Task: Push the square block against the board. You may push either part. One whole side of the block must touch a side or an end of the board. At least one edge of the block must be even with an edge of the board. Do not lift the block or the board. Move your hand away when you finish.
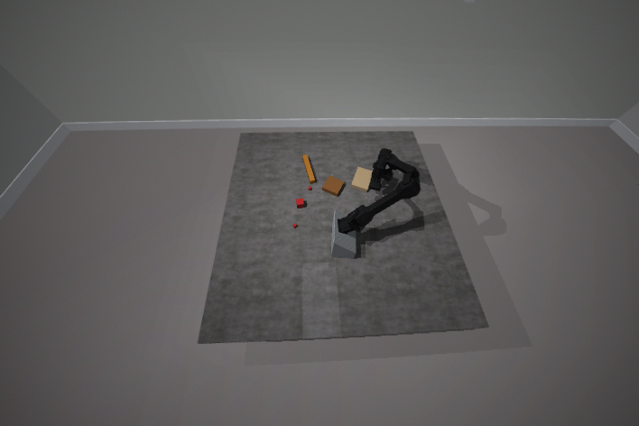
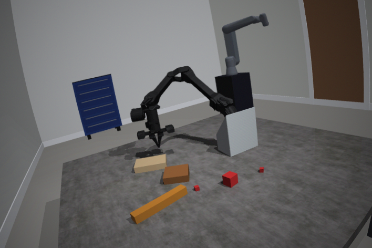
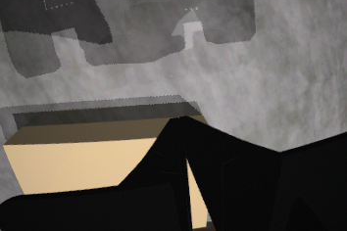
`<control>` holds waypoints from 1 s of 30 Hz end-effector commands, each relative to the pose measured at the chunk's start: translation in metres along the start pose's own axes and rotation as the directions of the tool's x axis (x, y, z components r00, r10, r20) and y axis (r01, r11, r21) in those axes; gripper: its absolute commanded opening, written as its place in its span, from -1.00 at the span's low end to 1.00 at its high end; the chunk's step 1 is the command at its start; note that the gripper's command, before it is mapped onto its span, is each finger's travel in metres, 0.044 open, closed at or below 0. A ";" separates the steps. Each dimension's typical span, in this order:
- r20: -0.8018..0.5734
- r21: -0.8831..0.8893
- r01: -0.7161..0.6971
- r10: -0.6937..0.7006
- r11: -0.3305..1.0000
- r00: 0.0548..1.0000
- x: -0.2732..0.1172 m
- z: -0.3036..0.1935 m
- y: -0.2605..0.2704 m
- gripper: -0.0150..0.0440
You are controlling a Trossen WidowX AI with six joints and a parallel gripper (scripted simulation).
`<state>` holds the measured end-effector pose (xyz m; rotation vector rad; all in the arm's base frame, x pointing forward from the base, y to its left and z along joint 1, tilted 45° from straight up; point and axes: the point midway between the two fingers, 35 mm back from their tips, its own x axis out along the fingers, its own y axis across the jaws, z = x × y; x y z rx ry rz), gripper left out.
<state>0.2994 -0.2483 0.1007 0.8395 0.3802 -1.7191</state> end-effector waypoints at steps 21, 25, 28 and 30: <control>-0.002 0.107 0.005 -0.005 0.994 1.000 0.057 -0.008 -0.005 -0.49; -0.003 0.107 0.006 -0.005 0.994 1.000 0.057 -0.012 -0.004 -0.49; -0.003 0.107 0.006 -0.006 0.994 1.000 0.057 -0.016 -0.004 -0.49; -0.003 0.107 0.006 -0.006 0.994 1.000 0.057 -0.018 -0.003 -0.49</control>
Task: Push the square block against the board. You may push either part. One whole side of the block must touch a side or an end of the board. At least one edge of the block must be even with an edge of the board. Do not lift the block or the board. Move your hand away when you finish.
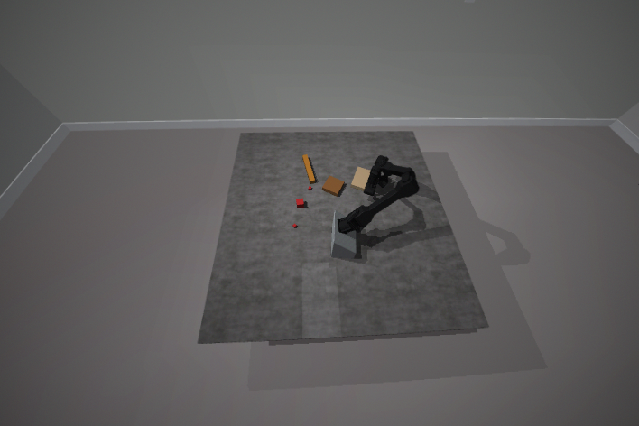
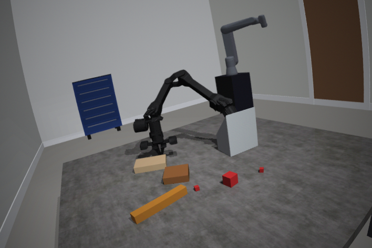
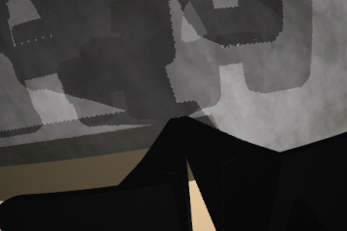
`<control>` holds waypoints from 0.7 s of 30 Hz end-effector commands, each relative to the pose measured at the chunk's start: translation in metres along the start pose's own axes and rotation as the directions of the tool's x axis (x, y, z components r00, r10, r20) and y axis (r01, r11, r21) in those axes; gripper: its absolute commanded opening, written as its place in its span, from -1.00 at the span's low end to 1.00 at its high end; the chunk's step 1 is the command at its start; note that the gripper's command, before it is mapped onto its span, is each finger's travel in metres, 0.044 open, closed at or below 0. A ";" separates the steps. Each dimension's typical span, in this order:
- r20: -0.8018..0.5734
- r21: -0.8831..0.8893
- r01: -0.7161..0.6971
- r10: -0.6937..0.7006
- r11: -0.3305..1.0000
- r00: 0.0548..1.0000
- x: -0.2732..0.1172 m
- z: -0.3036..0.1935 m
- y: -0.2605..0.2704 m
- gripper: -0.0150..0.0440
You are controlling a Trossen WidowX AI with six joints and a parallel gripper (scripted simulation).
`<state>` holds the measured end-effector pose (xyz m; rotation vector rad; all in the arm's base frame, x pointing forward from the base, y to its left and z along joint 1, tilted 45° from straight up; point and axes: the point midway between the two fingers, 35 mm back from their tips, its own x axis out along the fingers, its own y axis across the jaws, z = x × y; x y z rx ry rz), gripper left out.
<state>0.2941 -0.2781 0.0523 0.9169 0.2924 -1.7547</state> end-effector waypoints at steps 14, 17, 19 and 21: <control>-0.004 0.001 0.003 -0.003 1.000 1.000 0.001 -0.021 0.001 -0.49; -0.004 0.001 0.003 -0.003 1.000 1.000 0.001 -0.025 0.001 -0.49; -0.005 0.001 0.003 -0.003 1.000 1.000 0.001 -0.027 0.002 -0.49; -0.005 0.001 0.003 -0.003 1.000 1.000 0.002 -0.029 0.002 -0.49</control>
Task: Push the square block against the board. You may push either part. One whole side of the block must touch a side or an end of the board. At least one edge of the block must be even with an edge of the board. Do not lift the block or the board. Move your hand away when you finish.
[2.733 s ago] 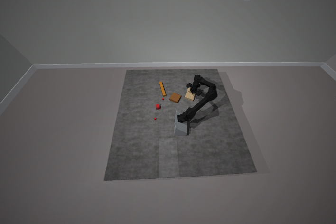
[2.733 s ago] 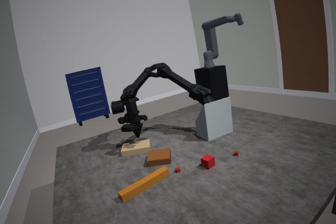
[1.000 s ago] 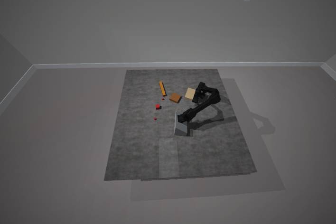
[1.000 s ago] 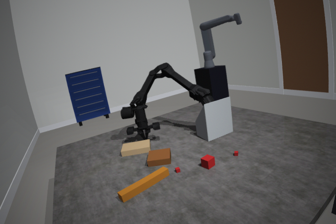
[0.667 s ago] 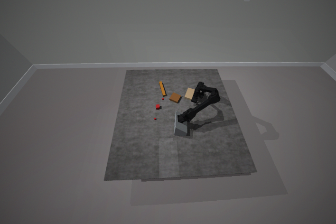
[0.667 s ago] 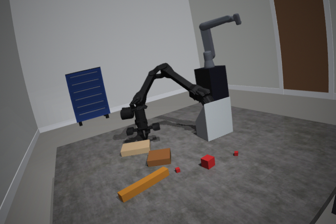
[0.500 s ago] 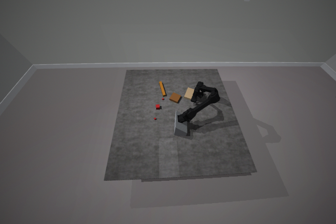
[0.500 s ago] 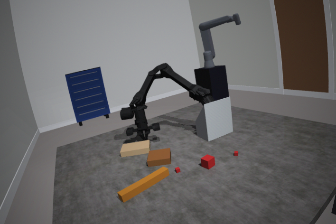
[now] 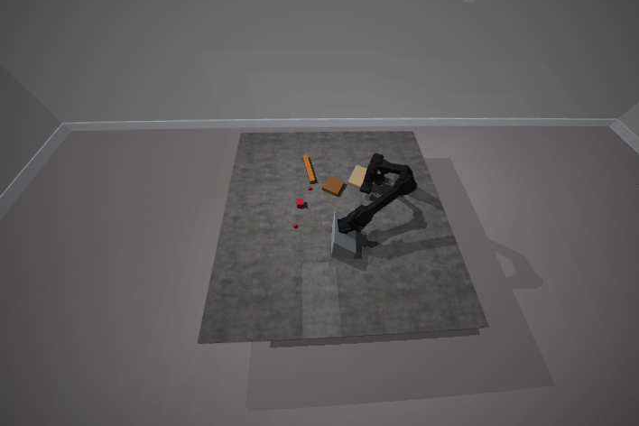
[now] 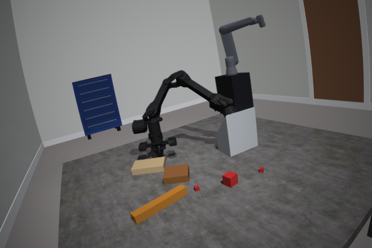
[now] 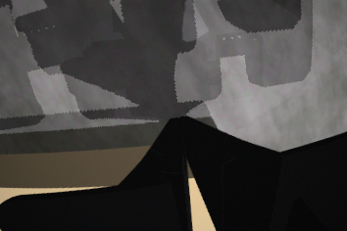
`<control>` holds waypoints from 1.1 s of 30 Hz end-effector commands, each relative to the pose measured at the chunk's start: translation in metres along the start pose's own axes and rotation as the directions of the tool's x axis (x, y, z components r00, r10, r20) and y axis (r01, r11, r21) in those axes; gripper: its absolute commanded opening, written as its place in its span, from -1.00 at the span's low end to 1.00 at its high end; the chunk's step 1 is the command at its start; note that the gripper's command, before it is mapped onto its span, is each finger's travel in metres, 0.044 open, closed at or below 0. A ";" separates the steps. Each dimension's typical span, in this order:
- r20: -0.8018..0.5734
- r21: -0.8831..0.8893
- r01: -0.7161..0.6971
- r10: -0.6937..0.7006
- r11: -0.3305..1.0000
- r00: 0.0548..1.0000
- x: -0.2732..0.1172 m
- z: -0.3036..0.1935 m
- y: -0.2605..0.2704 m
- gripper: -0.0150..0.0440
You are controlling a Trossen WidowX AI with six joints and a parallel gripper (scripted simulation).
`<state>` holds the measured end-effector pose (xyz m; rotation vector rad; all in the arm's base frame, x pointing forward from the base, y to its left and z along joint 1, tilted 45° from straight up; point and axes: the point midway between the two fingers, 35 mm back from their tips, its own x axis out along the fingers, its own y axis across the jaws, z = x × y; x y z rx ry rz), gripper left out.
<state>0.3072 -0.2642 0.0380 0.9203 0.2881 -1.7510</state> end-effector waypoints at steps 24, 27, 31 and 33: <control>-0.001 -0.003 0.007 -0.007 1.000 1.000 0.002 0.020 0.001 -0.49; -0.001 -0.003 0.007 -0.007 1.000 1.000 0.002 0.025 0.001 -0.49; 0.000 -0.003 0.006 -0.006 1.000 1.000 0.002 0.032 0.001 -0.49; 0.001 -0.003 0.006 -0.006 1.000 1.000 0.002 0.035 0.001 -0.49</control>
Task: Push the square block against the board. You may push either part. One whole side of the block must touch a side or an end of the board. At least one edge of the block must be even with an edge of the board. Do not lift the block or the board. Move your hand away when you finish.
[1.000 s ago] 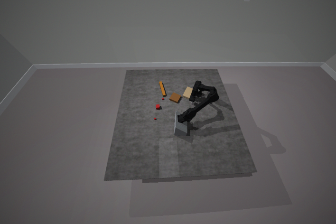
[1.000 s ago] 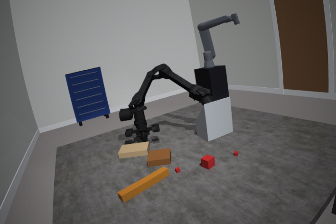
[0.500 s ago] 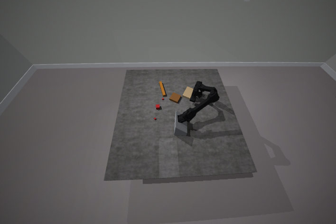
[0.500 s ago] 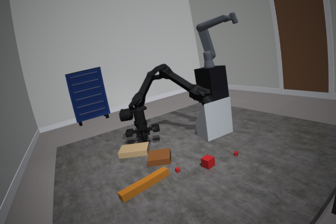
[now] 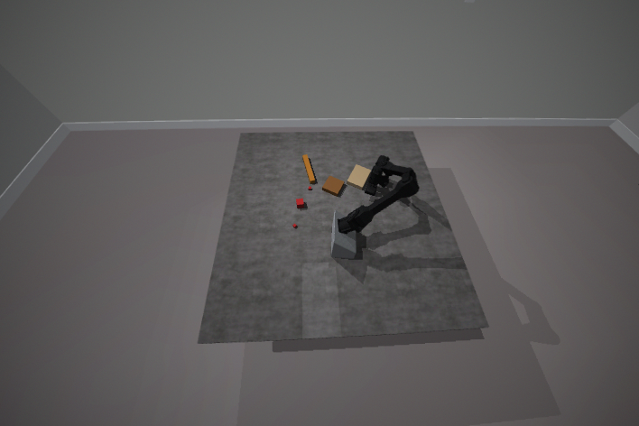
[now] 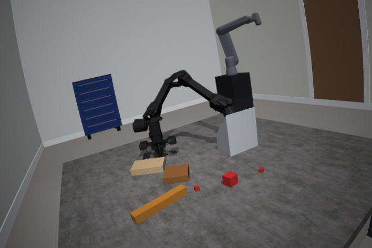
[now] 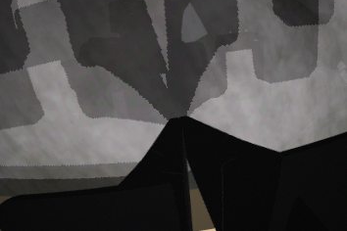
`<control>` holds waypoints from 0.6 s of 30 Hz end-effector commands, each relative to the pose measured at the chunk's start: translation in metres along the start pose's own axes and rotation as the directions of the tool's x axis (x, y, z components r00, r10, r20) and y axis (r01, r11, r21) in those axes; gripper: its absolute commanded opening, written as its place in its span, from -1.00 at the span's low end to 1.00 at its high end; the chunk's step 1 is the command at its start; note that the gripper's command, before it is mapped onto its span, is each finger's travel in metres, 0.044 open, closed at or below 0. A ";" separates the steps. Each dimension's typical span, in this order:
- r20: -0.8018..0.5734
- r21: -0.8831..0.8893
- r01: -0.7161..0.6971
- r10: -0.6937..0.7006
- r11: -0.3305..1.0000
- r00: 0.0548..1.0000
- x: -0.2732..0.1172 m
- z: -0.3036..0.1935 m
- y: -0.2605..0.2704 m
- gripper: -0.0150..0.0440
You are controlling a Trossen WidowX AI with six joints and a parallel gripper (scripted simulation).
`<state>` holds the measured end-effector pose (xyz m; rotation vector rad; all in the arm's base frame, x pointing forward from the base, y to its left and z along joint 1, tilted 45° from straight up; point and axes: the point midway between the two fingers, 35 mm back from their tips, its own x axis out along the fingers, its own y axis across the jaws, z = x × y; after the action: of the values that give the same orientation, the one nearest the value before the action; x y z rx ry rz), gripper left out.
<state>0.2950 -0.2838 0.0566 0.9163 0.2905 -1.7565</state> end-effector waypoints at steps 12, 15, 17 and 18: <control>-0.003 -0.001 0.001 -0.001 1.000 1.000 -0.055 0.006 0.000 -0.49; -0.011 -0.015 -0.013 0.013 1.000 1.000 -0.054 0.001 0.002 -0.49; -0.017 -0.061 -0.013 0.012 0.998 1.000 -0.054 -0.009 0.001 -0.49; -0.022 -0.096 -0.013 0.011 0.995 1.000 -0.054 -0.017 -0.001 -0.49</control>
<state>0.3042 -0.2461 0.0958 0.9078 0.3131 -1.7301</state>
